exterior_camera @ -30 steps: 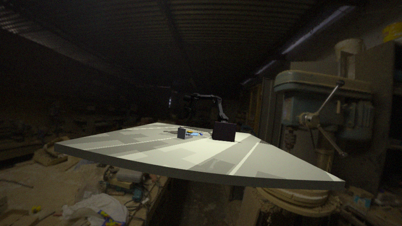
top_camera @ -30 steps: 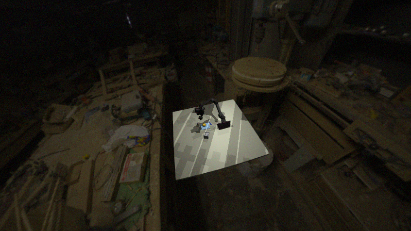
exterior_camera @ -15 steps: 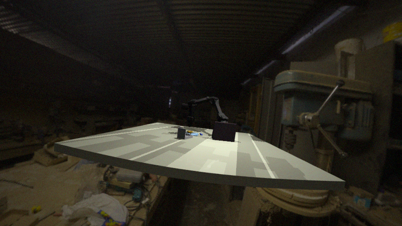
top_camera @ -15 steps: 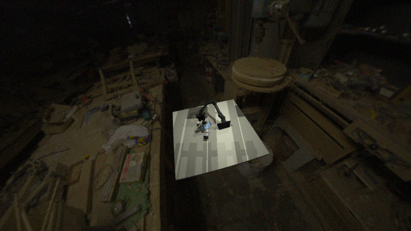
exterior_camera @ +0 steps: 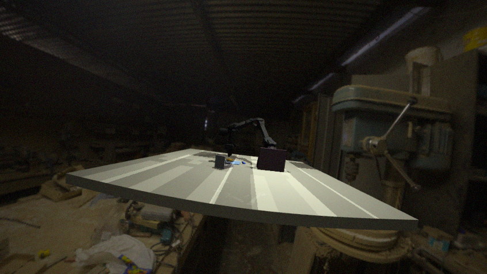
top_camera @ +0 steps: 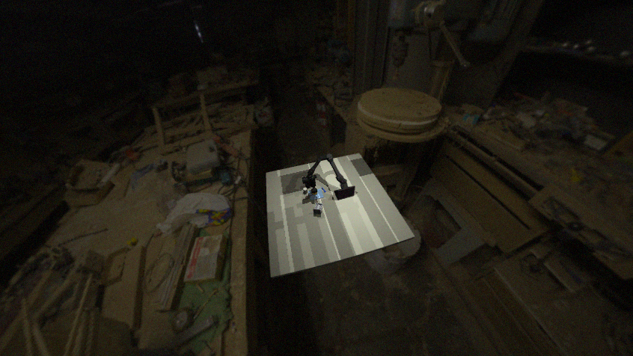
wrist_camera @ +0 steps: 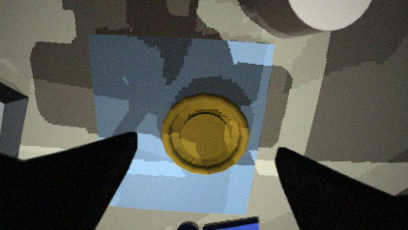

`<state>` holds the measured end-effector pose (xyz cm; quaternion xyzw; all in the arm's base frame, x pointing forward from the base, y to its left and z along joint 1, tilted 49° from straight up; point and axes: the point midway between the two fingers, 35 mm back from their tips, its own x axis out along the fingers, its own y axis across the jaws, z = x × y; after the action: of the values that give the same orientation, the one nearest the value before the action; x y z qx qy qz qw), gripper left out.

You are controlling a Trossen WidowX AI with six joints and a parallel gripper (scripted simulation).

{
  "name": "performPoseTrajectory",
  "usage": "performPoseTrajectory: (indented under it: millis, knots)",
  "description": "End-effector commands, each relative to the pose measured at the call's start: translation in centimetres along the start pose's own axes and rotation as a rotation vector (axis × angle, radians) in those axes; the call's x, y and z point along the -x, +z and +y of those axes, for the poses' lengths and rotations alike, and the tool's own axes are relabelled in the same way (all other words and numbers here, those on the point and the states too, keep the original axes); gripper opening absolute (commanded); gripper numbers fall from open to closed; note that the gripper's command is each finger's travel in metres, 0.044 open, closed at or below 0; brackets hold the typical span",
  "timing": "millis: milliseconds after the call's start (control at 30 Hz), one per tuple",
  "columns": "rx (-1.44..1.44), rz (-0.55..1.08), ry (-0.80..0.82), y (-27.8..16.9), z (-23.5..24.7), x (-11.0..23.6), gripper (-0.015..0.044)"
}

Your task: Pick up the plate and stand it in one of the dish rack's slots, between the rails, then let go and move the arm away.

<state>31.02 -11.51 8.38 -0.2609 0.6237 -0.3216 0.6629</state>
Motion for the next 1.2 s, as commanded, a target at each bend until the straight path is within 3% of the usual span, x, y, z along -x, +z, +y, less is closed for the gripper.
performPoseTrajectory:
  millis: [0,667,733,933,1167]
  knots:
    - [0.008,0.008,0.004,-0.2,0.2,-0.8,0.0400]
    - [0.009,0.008,-0.001,-0.6,0.1,-3.8,0.0400]
    - [0.009,0.008,-0.001,-0.6,0.1,-3.8,0.0348]
    - [0.009,0.008,-0.001,-0.6,0.1,-3.8,0.0348]
    - [0.009,0.008,-0.001,-0.6,0.1,-3.8,0.0301]
